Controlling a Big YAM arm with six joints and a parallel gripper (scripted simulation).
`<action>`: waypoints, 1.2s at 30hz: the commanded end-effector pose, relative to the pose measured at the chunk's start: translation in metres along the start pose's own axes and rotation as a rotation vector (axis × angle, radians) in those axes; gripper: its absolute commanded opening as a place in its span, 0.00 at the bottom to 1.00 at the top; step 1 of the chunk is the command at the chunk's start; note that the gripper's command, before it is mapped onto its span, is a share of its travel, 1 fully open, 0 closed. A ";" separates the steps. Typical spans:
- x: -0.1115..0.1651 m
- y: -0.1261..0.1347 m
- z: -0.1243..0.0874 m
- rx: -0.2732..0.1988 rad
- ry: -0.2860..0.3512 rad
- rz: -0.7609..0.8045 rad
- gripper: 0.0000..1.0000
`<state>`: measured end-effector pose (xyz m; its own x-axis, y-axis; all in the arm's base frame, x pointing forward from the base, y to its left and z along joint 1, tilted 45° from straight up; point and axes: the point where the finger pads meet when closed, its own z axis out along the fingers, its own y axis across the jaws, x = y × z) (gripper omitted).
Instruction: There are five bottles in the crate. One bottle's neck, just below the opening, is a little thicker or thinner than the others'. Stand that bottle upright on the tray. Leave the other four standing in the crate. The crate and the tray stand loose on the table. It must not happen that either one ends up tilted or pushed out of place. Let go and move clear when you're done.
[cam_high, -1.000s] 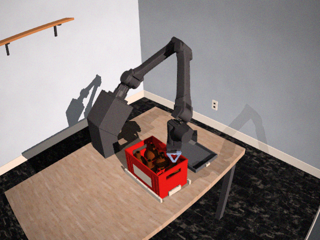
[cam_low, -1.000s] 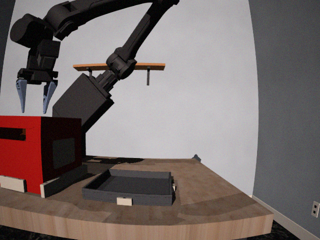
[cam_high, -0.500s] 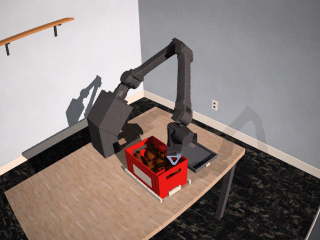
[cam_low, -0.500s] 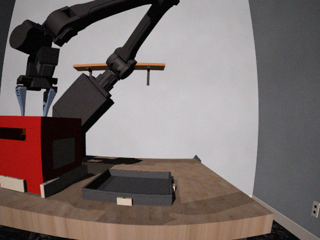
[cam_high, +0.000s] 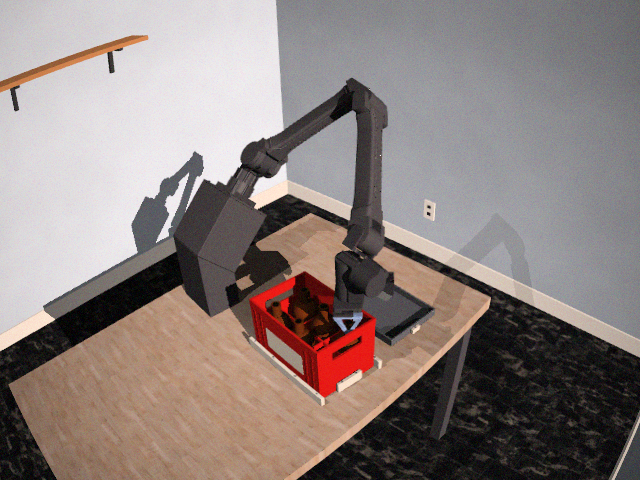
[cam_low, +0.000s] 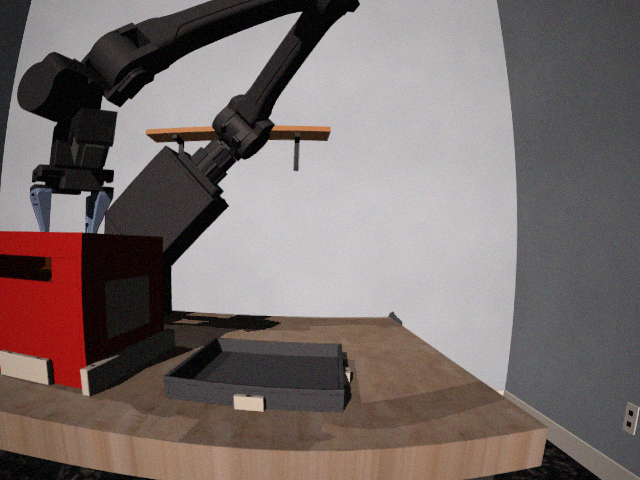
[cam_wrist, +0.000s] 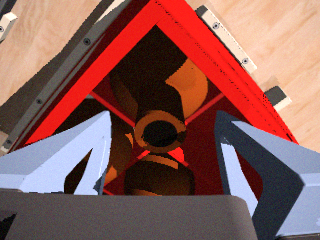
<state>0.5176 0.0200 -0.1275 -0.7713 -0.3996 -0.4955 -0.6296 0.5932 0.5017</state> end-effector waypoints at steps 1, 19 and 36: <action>0.007 0.003 0.019 -0.018 0.012 0.011 0.61; 0.004 0.001 0.022 -0.014 0.009 0.002 0.61; 0.004 0.001 0.022 -0.014 0.009 0.002 0.61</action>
<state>0.5174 0.0235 -0.1314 -0.7750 -0.3963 -0.4924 -0.6252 0.5949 0.5052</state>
